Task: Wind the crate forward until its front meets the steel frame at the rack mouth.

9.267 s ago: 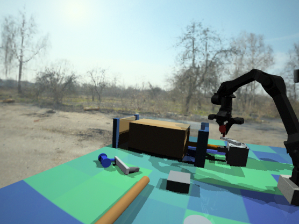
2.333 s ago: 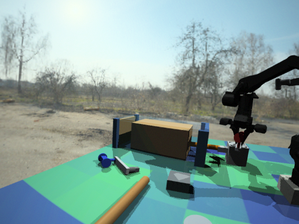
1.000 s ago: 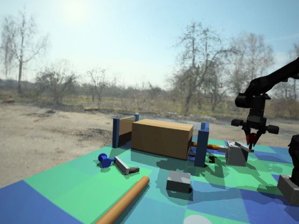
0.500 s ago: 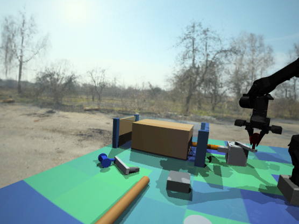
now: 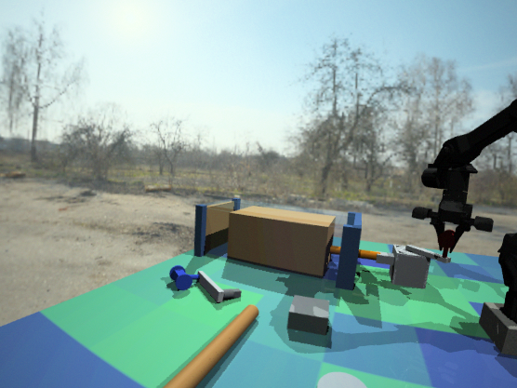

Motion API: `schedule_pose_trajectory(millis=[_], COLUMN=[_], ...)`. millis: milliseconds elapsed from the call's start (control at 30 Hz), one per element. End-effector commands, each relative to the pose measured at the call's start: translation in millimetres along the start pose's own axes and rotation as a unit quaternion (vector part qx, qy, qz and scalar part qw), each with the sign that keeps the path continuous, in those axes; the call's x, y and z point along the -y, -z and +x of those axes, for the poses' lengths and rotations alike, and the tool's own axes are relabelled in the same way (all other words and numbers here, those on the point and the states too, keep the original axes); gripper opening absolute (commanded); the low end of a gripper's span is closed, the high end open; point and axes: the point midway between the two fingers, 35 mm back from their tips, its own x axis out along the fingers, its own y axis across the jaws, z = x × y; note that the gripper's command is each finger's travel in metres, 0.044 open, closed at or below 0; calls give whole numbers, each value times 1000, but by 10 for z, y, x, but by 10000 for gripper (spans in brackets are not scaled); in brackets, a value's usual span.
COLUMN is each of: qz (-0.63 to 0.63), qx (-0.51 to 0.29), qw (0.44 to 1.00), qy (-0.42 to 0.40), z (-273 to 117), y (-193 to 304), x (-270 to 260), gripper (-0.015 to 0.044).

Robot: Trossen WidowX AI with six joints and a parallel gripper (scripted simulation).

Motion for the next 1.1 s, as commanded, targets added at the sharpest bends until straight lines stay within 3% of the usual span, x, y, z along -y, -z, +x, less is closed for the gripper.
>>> schedule_pose_trajectory(millis=[0, 1067], qz=[6, 6], qx=[-17, -19], qw=[1000, 1000], qy=[-9, -9], z=[3, -13], y=[146, 563], x=[-34, -12], gripper=[0, 0])
